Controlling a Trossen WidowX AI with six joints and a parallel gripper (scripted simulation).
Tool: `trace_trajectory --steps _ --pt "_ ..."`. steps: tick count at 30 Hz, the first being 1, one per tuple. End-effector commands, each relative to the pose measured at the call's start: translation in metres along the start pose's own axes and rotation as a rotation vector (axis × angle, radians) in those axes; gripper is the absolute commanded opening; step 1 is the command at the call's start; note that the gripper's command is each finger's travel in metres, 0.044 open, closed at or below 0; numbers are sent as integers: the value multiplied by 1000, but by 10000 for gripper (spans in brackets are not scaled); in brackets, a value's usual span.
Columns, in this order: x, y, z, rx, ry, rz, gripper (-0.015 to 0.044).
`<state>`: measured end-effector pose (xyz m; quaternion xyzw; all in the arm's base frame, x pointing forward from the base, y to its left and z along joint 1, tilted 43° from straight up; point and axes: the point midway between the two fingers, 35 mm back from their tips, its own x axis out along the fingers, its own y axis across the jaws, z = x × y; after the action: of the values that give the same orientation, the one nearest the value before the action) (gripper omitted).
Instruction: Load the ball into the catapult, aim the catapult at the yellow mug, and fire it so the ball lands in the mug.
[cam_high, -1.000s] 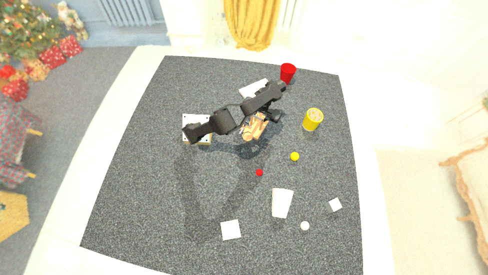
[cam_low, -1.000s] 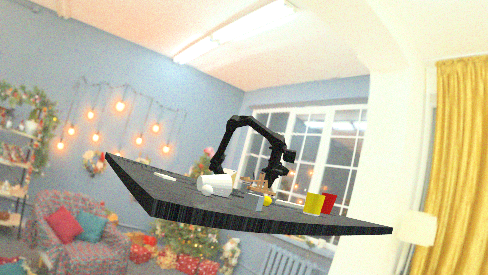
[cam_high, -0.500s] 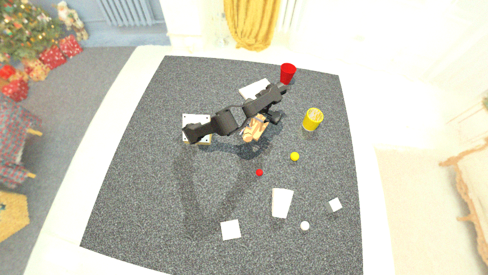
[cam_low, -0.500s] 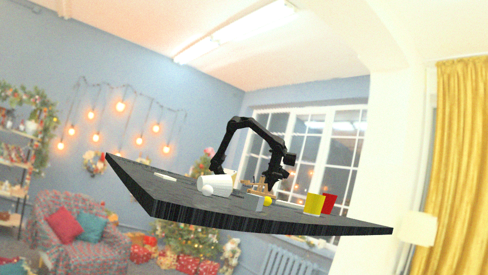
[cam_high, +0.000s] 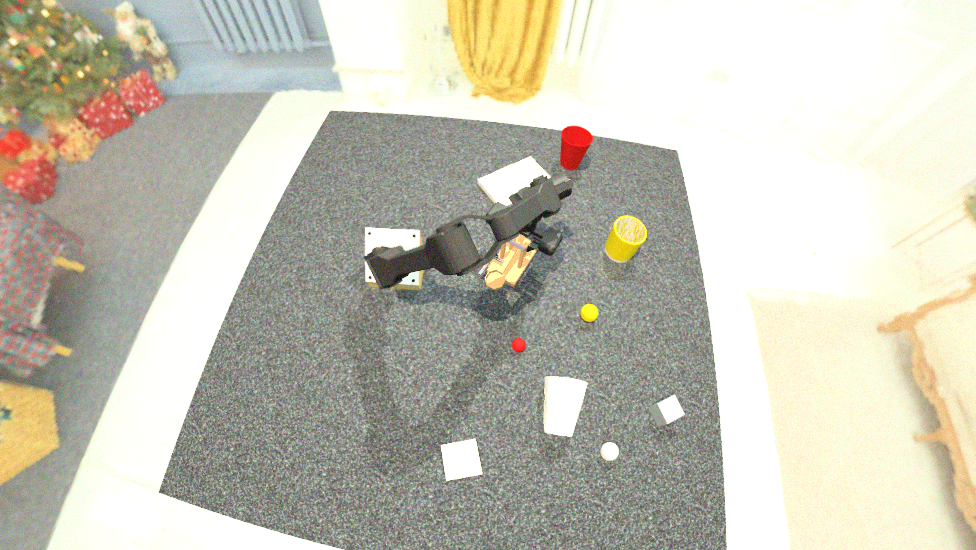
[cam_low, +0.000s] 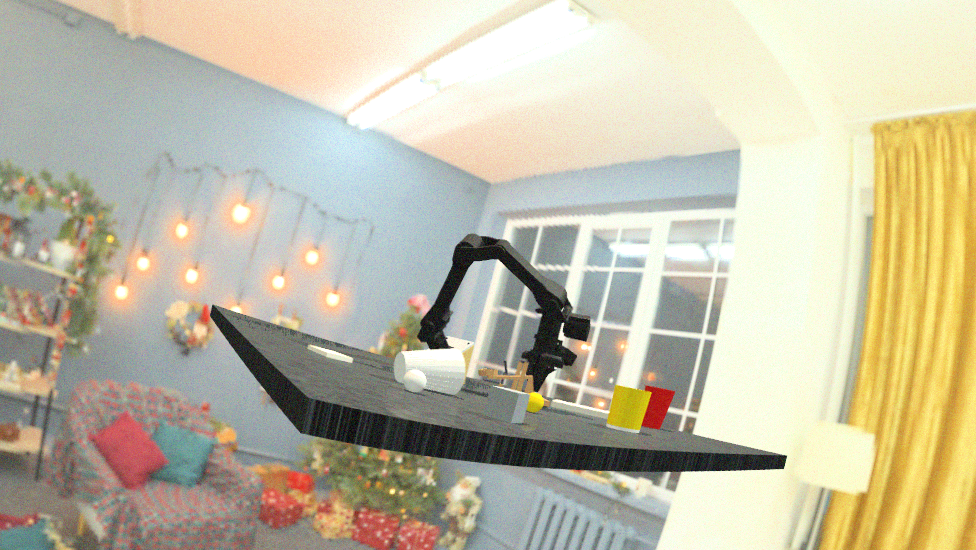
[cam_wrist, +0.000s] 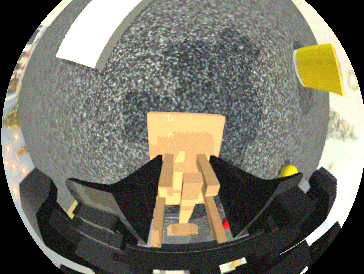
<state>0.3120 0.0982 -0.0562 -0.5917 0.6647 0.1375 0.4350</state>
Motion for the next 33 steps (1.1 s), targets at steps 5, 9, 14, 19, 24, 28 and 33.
trace_trajectory --steps 5,9,14,19,24,28,33 --pt "3 0 0 0 0 0 0" --pt "3 0 0 0 0 0 26" --pt "3 0 0 0 0 0 157" --pt "3 0 0 0 0 0 289" --pt "-7 -1 1 0 -1 0 420" --pt "-72 -1 3 -3 -4 3 440" --pt "-97 2 1 -3 -2 3 440"
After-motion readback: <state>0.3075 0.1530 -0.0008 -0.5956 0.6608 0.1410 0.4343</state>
